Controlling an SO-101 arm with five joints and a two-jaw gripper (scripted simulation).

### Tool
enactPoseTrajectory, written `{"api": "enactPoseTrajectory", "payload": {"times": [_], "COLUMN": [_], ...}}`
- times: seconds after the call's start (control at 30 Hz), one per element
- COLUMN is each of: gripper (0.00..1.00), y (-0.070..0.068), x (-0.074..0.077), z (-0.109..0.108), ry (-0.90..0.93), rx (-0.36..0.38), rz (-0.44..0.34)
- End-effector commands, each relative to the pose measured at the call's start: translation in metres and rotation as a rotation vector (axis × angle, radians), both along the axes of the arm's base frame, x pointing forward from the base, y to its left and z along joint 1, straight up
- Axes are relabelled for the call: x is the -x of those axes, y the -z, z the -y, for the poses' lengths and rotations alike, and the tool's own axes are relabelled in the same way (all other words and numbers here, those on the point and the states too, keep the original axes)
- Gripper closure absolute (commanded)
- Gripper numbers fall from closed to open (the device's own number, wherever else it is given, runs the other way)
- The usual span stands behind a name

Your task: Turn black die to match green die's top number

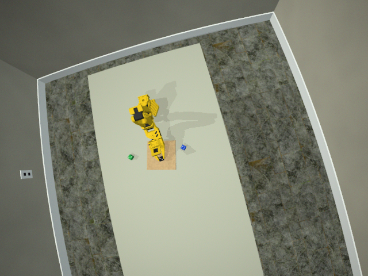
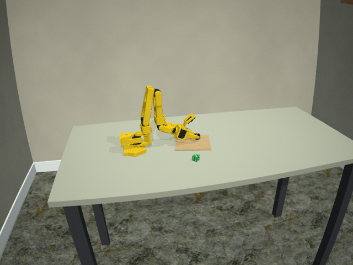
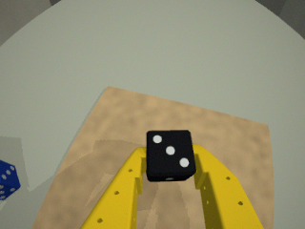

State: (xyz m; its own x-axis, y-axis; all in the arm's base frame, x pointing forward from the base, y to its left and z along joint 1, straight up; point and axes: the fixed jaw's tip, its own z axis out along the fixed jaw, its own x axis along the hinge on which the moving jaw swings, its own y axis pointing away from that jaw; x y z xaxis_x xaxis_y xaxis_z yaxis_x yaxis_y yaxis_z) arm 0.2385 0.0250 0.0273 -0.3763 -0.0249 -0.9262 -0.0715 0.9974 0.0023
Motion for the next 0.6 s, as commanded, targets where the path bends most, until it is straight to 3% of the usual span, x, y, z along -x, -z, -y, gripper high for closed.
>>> {"api": "enactPoseTrajectory", "payload": {"times": [0.0,0.57], "gripper": [1.0,1.0], "y": [-0.009,-0.0028], "x": [-0.0055,-0.0056], "z": [0.0004,0.0004], "ry": [0.005,0.005], "rx": [-0.008,-0.008], "rz": [0.051,0.051]}}
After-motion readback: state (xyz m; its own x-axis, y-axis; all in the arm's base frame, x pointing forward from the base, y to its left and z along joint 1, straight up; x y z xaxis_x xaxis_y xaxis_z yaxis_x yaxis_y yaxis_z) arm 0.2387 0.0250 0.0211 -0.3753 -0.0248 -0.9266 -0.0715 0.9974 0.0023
